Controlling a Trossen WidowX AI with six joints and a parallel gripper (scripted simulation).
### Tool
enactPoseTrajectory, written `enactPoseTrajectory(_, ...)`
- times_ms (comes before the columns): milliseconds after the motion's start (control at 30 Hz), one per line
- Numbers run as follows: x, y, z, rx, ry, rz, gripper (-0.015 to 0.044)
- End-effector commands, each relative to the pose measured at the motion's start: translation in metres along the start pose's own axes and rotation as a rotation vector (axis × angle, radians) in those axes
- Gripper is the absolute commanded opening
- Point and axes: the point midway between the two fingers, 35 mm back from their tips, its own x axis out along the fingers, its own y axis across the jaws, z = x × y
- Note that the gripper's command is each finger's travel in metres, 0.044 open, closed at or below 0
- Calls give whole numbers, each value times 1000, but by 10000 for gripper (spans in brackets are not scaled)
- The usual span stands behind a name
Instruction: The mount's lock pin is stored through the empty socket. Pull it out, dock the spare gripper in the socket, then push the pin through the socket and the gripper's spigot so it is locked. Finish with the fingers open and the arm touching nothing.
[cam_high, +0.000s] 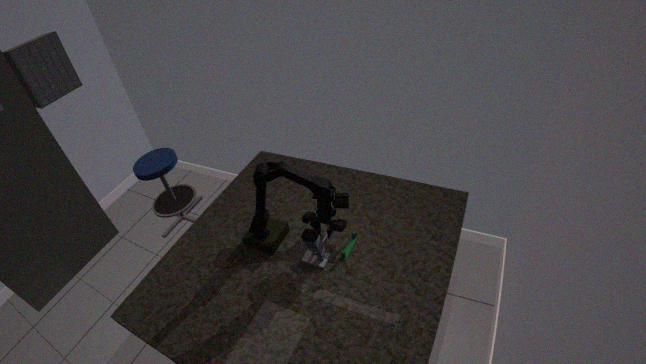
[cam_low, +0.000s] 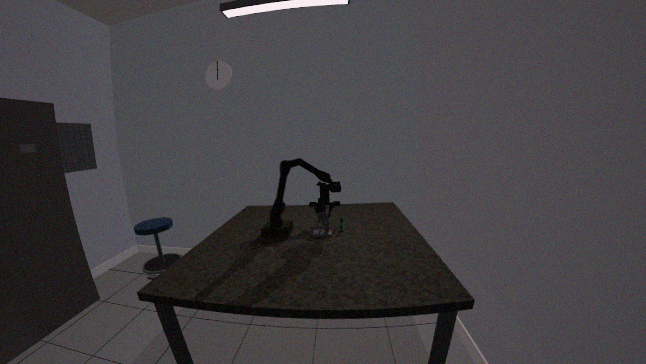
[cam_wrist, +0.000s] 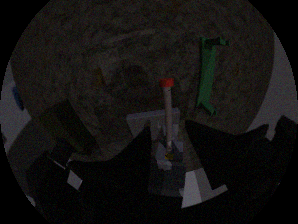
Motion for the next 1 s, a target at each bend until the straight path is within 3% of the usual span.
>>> enactPoseTrajectory(0, -10, 0, 4, 1, -1, 0, 200)
enactPoseTrajectory(700, -55, 0, 23, -23, 6, 0, 200)
enactPoseTrajectory(967, -48, 0, 19, -25, 8, -1, 410)
